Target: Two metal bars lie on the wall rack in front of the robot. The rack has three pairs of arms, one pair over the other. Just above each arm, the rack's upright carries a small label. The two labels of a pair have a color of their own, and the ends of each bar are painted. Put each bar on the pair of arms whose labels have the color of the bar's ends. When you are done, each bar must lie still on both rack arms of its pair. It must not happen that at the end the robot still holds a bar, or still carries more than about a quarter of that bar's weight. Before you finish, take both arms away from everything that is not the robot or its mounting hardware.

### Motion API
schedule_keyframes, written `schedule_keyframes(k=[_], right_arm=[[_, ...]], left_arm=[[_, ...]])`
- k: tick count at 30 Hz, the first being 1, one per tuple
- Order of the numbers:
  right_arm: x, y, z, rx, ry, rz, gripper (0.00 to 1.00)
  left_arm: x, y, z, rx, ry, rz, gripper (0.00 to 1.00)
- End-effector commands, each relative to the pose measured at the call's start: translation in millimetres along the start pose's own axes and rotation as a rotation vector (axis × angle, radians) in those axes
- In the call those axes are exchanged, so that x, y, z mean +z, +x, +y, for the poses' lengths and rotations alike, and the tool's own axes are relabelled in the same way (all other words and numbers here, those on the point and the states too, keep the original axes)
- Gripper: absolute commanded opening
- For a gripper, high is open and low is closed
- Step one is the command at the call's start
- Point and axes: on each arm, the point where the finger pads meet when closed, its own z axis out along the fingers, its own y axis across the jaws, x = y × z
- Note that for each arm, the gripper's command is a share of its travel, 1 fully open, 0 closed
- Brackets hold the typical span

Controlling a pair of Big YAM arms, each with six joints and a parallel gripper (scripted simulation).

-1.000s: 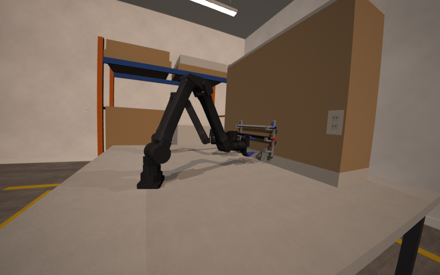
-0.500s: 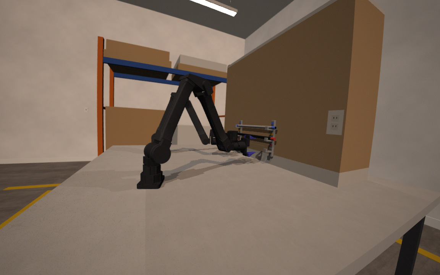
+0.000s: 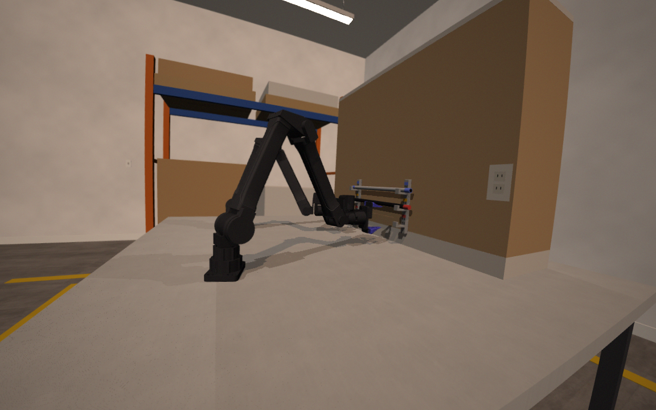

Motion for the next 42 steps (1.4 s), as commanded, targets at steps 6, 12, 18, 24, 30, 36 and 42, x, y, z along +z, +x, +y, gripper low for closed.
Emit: schedule_keyframes(k=[6,12,18,24,30,36,42], right_arm=[[20,4,-29,0.035,0.068,0.012,1.00],[20,4,-33,0.035,0.066,0.012,1.00],[20,4,-42,0.034,0.064,0.012,1.00],[20,4,-52,0.034,0.062,0.012,1.00],[20,4,-58,0.034,0.062,0.012,1.00],[20,4,-68,0.035,0.062,0.012,1.00],[20,4,-77,0.035,0.061,0.012,1.00]], left_arm=[[14,2,27,-0.032,-0.063,0.009,1.00],[14,2,32,-0.032,-0.063,0.009,1.00],[14,1,43,-0.032,-0.063,0.009,1.00],[14,1,54,-0.032,-0.063,0.009,1.00],[14,1,61,-0.033,-0.065,0.009,1.00],[13,1,71,-0.035,-0.067,0.009,1.00],[13,1,79,-0.036,-0.069,0.009,1.00]])
